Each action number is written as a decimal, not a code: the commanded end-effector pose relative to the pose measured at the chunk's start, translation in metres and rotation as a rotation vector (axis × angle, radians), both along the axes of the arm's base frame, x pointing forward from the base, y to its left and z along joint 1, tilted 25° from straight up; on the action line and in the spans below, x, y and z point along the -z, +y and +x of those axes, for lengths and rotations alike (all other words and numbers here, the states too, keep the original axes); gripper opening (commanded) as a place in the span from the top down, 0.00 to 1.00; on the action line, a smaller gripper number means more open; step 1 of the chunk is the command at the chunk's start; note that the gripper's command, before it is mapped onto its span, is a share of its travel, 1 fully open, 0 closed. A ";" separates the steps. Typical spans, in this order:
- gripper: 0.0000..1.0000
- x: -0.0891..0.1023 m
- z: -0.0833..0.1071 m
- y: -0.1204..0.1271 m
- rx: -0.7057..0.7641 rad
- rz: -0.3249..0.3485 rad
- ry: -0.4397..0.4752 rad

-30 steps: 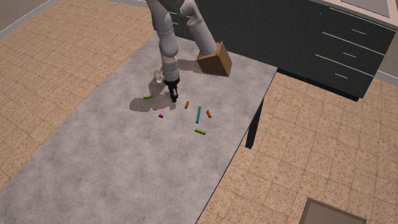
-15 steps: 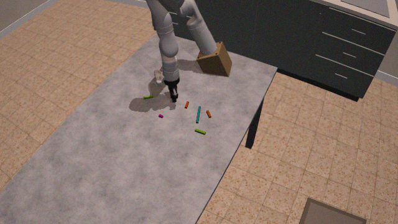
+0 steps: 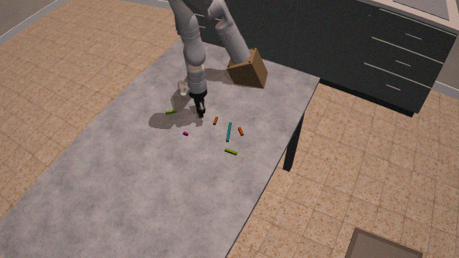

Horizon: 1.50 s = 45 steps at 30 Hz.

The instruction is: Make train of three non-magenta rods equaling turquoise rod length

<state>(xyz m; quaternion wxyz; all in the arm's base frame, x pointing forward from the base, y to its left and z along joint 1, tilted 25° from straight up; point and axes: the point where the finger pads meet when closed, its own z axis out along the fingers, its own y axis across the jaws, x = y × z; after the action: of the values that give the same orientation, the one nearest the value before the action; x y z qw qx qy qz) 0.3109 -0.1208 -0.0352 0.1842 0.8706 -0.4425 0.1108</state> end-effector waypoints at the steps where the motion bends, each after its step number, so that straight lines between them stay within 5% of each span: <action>1: 0.76 0.001 0.003 0.001 -0.010 0.000 -0.001; 2: 0.95 0.001 0.003 0.001 -0.010 0.000 -0.001; 45: 0.95 -0.002 0.002 0.003 -0.009 0.004 0.000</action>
<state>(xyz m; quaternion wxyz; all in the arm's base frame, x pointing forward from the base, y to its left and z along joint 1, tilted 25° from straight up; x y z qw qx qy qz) 0.3109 -0.1198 -0.0352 0.1838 0.8711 -0.4418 0.1104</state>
